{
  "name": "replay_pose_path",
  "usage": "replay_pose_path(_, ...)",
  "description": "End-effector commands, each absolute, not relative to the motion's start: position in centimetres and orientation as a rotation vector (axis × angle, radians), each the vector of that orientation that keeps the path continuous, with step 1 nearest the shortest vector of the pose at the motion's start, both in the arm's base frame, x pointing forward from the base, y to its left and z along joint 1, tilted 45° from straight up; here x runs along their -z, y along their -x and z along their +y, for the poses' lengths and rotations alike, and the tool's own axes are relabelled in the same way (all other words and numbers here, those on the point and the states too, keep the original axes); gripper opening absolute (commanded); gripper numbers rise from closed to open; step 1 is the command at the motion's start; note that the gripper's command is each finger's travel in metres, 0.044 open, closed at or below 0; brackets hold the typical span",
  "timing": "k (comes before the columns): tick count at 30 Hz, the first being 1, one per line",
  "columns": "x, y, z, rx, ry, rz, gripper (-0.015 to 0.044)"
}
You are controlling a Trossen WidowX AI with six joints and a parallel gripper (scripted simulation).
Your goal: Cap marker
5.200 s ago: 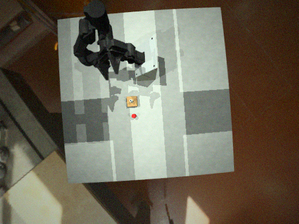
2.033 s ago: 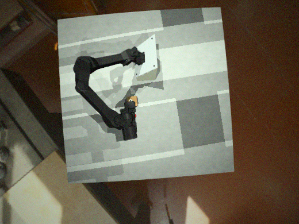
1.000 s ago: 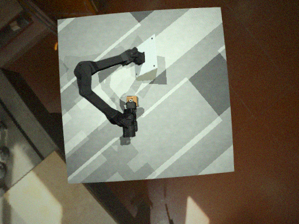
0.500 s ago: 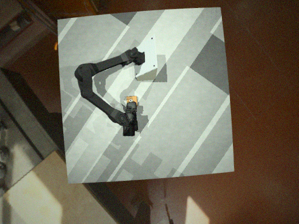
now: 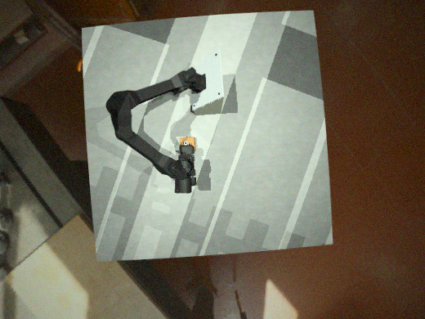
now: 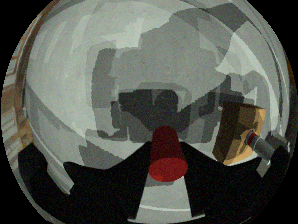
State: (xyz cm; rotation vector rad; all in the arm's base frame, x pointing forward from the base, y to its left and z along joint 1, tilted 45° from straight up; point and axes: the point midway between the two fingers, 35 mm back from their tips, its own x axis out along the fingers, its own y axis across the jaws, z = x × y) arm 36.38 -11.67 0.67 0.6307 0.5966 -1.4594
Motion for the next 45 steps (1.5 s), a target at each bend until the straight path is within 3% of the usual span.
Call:
replay_pose_path(1,-0.7,-36.4,-11.7,1.459,-0.626,0.598,0.0065)
replay_pose_path(4,-1.2,-36.4,-11.1,1.459,-0.626,0.599,0.0000)
replay_pose_path(25,-5.0,-36.1,-7.3,1.459,-0.627,0.601,0.0000)
replay_pose_path(45,-7.4,-30.3,-5.3,1.451,-0.620,0.625,0.0000)
